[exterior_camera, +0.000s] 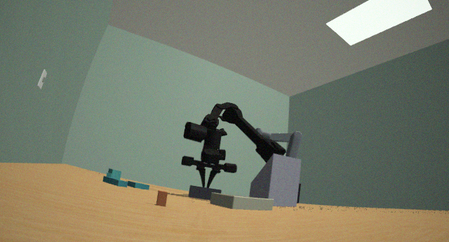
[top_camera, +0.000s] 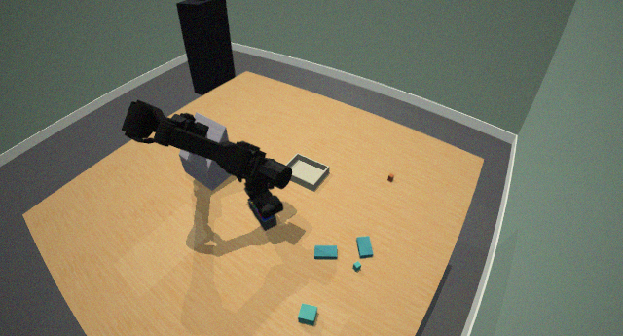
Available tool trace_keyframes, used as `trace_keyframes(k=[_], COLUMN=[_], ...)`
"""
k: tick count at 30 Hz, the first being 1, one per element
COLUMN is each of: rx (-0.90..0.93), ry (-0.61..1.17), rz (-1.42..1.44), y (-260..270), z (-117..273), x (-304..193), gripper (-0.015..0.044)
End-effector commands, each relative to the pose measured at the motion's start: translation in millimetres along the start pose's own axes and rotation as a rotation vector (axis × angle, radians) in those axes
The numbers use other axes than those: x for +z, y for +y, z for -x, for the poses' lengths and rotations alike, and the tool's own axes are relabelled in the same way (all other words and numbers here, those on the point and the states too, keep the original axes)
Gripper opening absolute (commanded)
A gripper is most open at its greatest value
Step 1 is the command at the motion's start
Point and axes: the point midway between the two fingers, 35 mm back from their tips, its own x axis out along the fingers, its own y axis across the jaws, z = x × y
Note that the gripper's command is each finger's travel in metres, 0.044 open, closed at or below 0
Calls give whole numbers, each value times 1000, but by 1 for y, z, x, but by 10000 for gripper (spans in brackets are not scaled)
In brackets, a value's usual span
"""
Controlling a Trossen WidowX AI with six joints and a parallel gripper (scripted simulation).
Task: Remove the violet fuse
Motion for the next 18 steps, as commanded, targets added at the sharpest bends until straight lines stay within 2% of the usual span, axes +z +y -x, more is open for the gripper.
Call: trace_keyframes(k=[1,18], rx=[0,0], ry=[0,0], rz=[0,1], y=[0,0], z=[1,10], x=[0,0], gripper=[0,0])
